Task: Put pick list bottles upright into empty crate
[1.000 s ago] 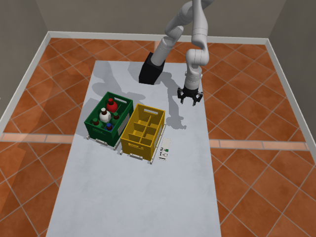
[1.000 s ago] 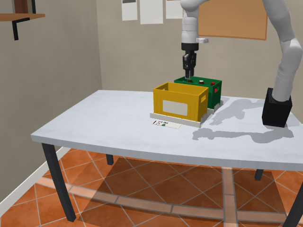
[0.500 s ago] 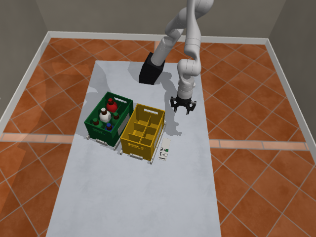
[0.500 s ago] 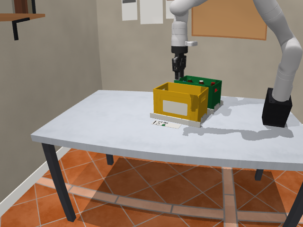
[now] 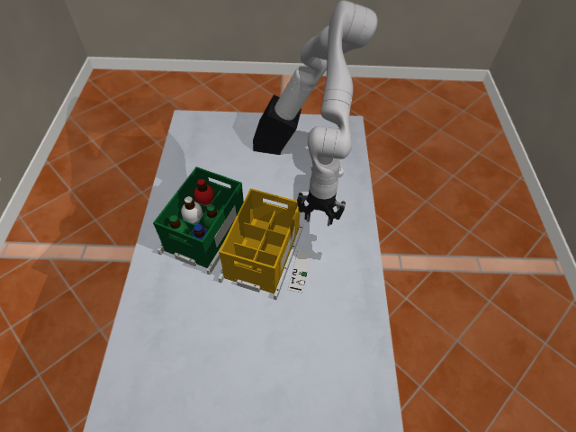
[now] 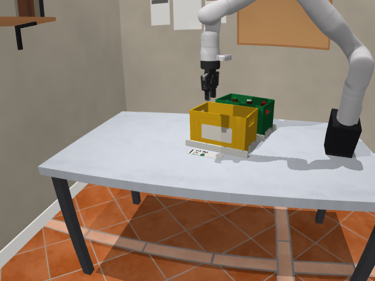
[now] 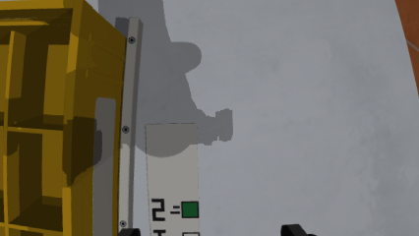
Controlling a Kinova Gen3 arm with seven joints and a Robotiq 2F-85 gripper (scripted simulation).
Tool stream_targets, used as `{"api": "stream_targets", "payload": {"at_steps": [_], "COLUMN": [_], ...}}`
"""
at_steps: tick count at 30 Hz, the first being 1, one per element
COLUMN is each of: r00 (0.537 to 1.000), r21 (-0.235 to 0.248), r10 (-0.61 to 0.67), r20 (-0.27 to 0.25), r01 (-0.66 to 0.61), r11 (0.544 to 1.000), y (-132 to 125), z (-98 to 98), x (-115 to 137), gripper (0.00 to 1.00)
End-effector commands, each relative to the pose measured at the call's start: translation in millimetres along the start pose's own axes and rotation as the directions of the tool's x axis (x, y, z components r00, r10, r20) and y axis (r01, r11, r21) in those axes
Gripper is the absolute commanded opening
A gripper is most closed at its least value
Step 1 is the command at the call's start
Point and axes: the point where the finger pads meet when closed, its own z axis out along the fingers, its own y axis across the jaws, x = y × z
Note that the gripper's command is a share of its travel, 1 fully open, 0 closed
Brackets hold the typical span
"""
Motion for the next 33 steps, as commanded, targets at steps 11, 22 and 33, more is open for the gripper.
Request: {"api": "stream_targets", "payload": {"at_steps": [11,22,33], "r00": [1.000,1.000,1.000], "r21": [0.000,0.000,0.000], "r10": [0.000,0.000,0.000], "r20": [0.001,0.002,0.002], "r01": [0.000,0.000,0.000], "r11": [1.000,1.000,1.000], "y": [-26,-39,-39], "z": [16.4,24.8,24.8], "x": [-58,-86,-86], "gripper": [0.67,0.67,0.67]}}
